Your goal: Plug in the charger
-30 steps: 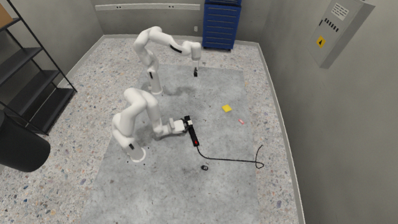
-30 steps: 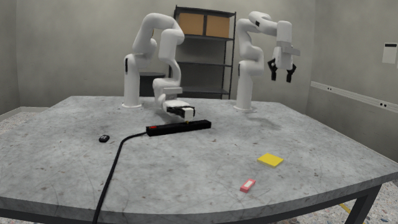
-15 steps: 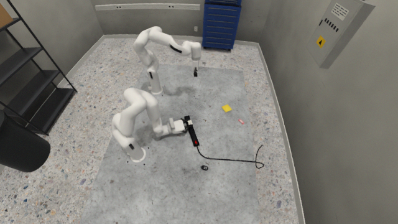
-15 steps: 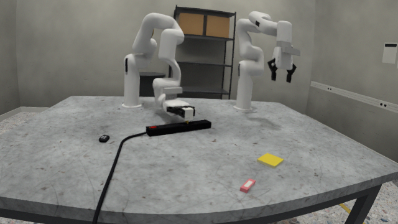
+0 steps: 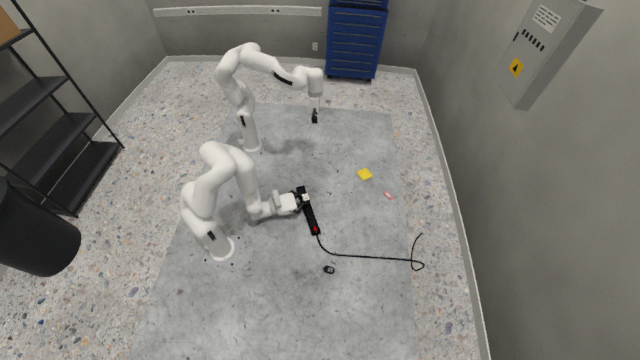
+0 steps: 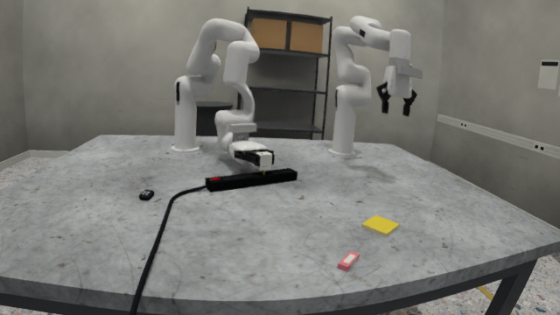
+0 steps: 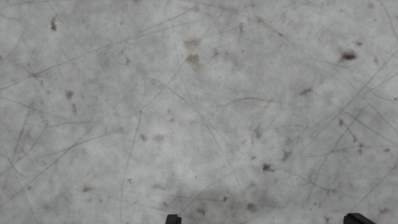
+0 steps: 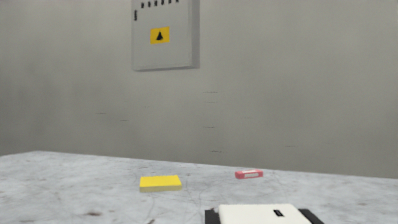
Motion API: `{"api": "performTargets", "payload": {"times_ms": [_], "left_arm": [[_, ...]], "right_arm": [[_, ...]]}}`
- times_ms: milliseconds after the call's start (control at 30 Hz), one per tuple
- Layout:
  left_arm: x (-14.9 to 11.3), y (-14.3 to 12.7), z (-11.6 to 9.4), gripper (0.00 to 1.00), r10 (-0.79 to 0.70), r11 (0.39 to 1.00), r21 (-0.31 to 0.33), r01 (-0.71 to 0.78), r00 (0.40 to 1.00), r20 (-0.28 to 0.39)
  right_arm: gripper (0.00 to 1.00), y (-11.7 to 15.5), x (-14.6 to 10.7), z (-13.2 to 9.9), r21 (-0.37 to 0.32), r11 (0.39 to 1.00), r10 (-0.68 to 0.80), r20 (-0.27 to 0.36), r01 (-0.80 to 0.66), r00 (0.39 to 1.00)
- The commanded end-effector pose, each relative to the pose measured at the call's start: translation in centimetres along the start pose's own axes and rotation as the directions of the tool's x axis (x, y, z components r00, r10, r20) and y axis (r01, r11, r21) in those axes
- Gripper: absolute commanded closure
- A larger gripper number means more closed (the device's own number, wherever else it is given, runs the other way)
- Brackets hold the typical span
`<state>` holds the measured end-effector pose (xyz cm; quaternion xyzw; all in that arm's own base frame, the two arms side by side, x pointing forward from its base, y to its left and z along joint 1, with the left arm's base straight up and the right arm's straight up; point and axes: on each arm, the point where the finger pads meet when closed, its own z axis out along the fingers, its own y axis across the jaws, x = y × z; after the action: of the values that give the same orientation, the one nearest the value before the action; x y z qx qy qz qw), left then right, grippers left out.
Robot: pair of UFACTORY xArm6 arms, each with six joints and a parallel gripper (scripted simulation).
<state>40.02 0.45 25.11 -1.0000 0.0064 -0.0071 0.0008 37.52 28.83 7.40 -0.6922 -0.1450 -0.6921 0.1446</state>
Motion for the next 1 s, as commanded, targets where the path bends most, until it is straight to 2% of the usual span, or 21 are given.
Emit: {"api": "performTargets", "payload": {"times_ms": [0,333,600,967], "left_arm": [[0.0,0.0,-0.1,0.0,0.0,1.0,0.0,0.0,1.0,-0.002],[0.0,0.0,-0.1,0.0,0.0,1.0,0.0,0.0,1.0,-0.002],[0.0,0.0,-0.1,0.0,0.0,1.0,0.0,0.0,1.0,-0.002],[0.0,0.0,-0.1,0.0,0.0,1.0,0.0,0.0,1.0,-0.002]], "right_arm": [[0.58,0.0,-0.1,0.0,0.0,1.0,0.001,-0.002,-0.001,1.0],[0.58,0.0,-0.1,0.0,0.0,1.0,0.001,-0.002,-0.001,1.0],[0.58,0.0,-1.6,0.0,0.0,1.0,0.001,-0.002,-0.001,1.0],[0.58,0.0,-1.7,0.0,0.0,1.0,0.001,0.001,-0.001,1.0]]}}
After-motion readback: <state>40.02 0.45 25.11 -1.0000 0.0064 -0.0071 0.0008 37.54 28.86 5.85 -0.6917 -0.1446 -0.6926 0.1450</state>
